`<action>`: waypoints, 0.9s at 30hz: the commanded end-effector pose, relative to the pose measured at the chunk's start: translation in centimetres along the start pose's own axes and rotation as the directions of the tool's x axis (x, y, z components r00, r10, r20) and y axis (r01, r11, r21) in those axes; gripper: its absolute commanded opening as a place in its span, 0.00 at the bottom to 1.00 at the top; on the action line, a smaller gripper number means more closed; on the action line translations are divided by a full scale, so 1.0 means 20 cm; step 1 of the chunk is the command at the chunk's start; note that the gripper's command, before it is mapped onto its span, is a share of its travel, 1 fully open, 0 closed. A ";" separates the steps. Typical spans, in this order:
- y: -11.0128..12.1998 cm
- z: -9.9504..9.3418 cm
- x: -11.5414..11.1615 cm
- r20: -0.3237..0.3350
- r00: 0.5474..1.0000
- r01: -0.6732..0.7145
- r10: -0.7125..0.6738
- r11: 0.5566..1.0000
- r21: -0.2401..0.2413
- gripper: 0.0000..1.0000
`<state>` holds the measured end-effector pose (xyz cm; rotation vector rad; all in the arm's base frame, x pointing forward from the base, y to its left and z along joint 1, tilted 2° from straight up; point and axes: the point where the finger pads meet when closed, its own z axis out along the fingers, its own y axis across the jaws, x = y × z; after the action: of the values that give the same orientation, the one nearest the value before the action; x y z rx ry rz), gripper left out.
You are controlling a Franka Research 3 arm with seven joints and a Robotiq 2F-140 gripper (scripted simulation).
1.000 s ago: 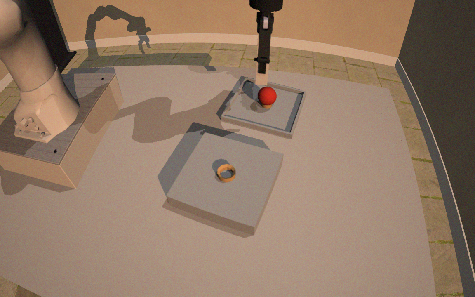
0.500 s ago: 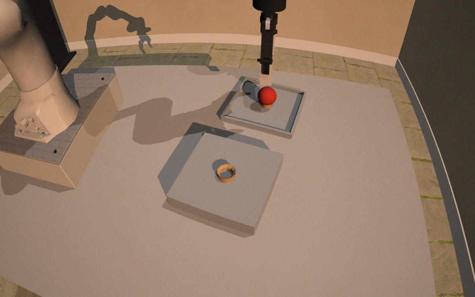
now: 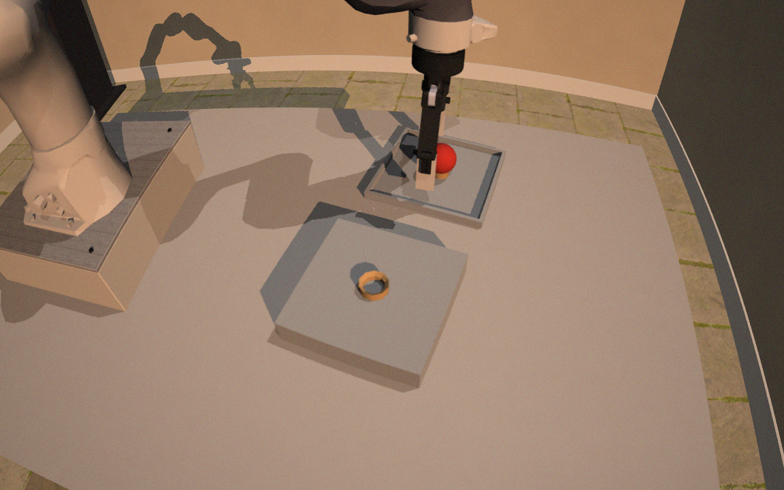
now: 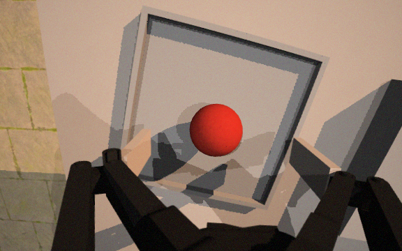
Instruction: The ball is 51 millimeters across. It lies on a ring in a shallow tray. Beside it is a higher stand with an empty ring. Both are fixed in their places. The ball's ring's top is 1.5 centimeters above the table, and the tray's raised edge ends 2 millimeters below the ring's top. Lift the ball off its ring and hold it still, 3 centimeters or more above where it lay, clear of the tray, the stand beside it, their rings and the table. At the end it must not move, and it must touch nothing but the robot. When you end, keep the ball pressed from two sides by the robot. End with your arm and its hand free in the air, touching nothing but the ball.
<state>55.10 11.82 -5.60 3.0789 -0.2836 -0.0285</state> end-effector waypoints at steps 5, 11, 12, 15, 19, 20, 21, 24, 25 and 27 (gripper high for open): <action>-0.03 0.05 0.08 -0.038 0.999 0.019 -0.018 1.000 0.021 1.00; -0.03 0.05 0.08 -0.038 0.999 0.019 -0.018 1.000 0.021 1.00; -0.03 0.05 0.08 -0.038 0.999 0.019 -0.018 1.000 0.021 1.00; -0.03 0.05 0.08 -0.038 0.999 0.019 -0.018 1.000 0.021 0.00; -0.03 0.05 0.08 -0.038 0.999 0.019 -0.018 1.000 0.021 0.00; -0.03 0.05 0.08 -0.038 0.999 0.019 -0.018 1.000 0.021 0.00; -0.03 0.05 0.08 -0.038 0.999 0.019 -0.018 1.000 0.021 0.00; -0.03 0.05 0.08 -0.038 0.999 0.019 -0.018 1.000 0.021 0.00; -0.03 0.05 0.08 -0.038 0.999 0.019 -0.018 1.000 0.021 0.00; -0.03 0.05 0.08 -0.038 0.999 0.019 -0.018 1.000 0.021 0.00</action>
<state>56.51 12.07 -6.73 3.0965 -0.2702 0.0239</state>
